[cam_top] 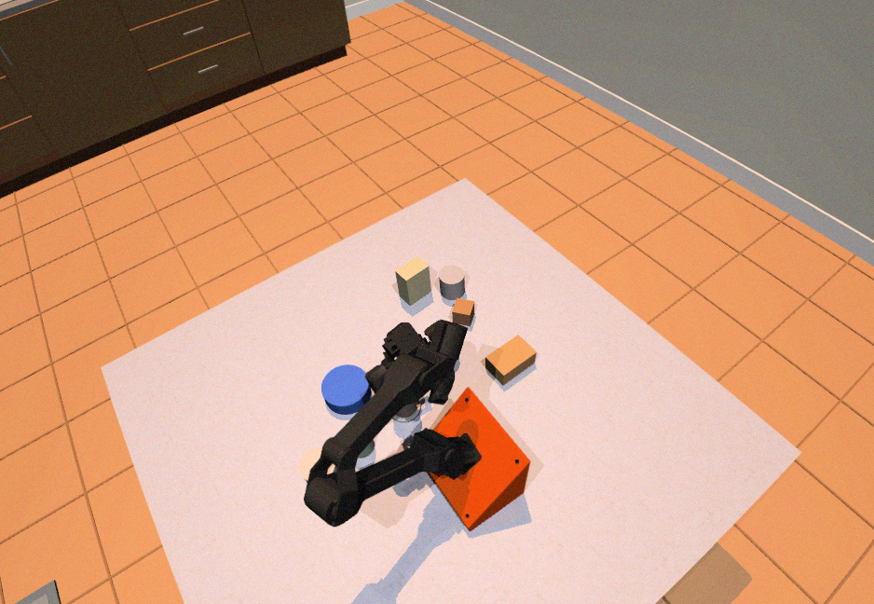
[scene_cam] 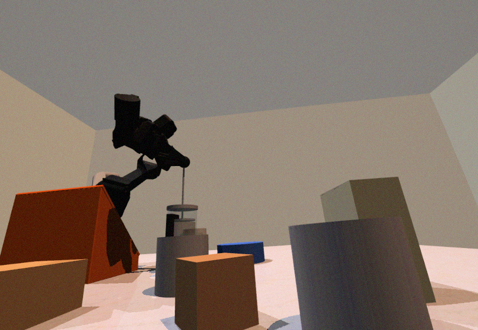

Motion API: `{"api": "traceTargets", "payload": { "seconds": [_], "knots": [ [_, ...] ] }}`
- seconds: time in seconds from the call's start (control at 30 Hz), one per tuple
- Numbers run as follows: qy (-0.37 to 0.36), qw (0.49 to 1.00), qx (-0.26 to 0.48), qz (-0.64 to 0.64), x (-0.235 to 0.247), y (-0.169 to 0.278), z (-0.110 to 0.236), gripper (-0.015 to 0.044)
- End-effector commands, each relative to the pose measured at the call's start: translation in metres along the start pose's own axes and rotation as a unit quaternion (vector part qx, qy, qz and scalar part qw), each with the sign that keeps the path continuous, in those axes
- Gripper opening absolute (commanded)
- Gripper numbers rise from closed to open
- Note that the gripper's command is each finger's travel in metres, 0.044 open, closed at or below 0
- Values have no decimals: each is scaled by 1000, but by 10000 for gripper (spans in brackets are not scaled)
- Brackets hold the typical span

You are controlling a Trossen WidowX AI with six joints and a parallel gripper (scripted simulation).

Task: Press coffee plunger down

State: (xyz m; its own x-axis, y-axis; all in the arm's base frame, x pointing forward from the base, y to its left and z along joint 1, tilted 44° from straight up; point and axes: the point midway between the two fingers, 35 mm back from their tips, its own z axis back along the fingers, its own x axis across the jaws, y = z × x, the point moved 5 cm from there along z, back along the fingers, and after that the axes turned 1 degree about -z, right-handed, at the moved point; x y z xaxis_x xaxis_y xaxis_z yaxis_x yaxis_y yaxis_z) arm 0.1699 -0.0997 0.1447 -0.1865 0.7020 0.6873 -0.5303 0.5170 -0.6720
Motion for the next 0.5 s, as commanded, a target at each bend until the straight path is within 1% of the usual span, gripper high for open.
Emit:
{"api": "traceTargets", "payload": {
  "seconds": [0.0,0.47],
  "knots": [
    [2,1000,17,-4,-1,13,-7,116],
    [5,1000,19,-4,-4,32,-20,116]
  ]
}}
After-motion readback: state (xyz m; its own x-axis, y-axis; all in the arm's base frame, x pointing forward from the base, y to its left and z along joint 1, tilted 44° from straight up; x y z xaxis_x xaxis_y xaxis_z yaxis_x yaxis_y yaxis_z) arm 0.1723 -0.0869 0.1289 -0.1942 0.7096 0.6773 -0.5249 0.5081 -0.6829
